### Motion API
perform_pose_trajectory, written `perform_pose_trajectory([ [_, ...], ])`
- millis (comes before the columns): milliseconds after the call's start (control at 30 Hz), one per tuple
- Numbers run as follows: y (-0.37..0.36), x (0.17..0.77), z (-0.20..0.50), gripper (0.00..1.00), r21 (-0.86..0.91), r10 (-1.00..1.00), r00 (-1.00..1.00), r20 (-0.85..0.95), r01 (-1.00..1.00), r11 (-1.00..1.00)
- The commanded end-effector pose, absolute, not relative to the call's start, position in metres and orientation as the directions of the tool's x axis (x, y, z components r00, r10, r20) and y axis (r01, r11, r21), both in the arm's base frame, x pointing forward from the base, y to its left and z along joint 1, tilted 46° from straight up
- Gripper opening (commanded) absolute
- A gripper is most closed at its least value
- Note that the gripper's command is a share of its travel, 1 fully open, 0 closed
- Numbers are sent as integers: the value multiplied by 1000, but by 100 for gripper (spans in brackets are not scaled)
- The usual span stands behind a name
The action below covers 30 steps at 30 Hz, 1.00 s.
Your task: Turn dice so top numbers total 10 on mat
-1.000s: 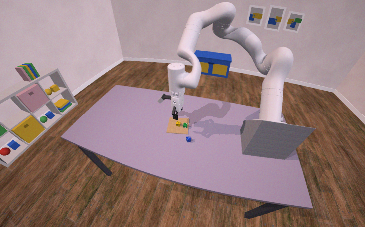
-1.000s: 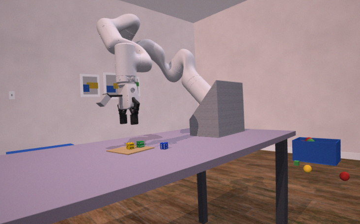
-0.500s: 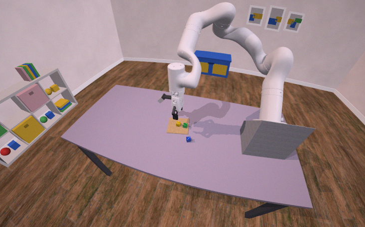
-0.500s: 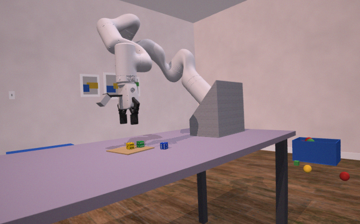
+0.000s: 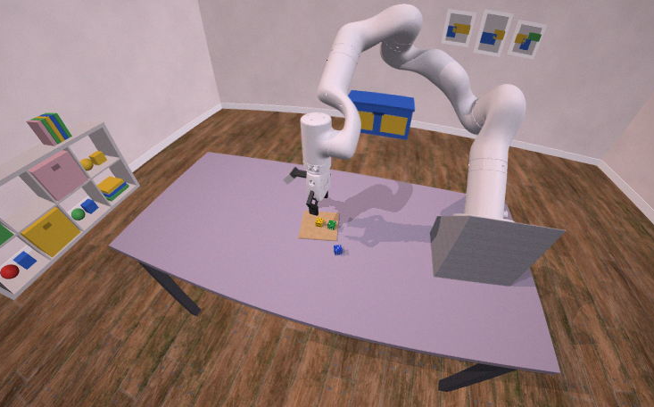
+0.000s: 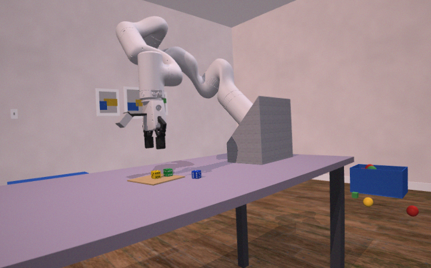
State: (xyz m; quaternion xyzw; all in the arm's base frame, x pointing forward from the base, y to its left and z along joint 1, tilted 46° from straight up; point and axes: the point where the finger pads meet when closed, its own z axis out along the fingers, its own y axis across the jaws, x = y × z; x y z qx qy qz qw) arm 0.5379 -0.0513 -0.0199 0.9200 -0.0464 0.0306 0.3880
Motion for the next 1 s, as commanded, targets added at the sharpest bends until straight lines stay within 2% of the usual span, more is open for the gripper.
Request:
perform_pose_trajectory([
  [0, -49, 537, -21, 100, 703, -105, 984, 140, -174, -690],
  [400, -43, 530, -29, 100, 601, -351, 852, 389, -524, -604],
  [500, -42, 530, -30, 100, 596, -359, 845, 396, -534, -599],
  [600, -40, 527, -33, 100, 537, -437, 765, 473, -644, -546],
  [967, -34, 521, -40, 100, 361, -586, 525, 617, -851, -382],
])
